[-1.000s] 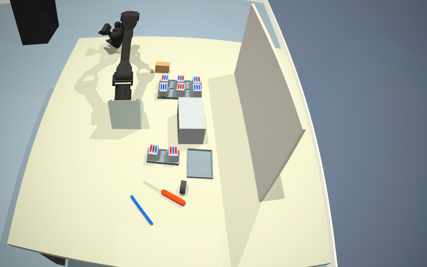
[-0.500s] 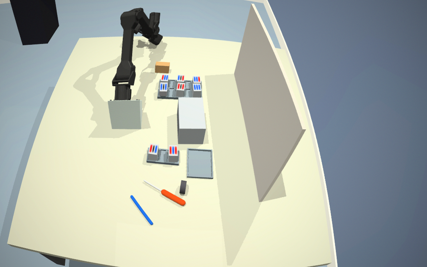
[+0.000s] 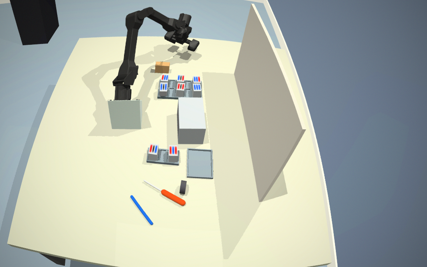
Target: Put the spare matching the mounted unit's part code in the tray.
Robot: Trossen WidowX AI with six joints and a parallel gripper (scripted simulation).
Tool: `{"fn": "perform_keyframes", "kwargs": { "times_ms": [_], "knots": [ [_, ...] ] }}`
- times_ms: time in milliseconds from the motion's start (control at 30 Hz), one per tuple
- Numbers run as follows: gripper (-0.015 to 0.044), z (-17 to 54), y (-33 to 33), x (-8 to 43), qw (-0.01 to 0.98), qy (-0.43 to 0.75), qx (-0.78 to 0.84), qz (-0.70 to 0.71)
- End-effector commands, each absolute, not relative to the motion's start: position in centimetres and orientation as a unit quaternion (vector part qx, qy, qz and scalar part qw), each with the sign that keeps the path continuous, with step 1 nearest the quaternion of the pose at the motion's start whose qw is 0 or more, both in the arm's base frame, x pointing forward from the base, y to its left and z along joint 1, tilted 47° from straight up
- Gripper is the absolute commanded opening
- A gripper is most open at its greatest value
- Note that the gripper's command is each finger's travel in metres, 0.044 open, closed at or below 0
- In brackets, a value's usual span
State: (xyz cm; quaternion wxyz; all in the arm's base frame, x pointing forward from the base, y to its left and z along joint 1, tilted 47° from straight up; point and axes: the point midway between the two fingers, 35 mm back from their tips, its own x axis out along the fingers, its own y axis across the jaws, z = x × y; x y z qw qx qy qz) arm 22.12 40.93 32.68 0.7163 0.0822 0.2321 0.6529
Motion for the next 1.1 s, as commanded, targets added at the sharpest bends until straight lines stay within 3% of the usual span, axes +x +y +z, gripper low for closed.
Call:
{"fn": "perform_keyframes", "kwargs": {
  "times_ms": [0,467,767,1067],
  "knots": [
    [0.0440,29.5,38.1,27.8,0.754,0.273,0.058,0.595],
    [0.0440,18.5,21.4,40.0,0.786,0.458,0.013,0.414],
    [0.0440,12.3,7.7,41.3,0.740,0.572,0.050,0.349],
    [0.0440,9.6,2.8,41.1,0.725,0.613,0.096,0.299]
  ]
}}
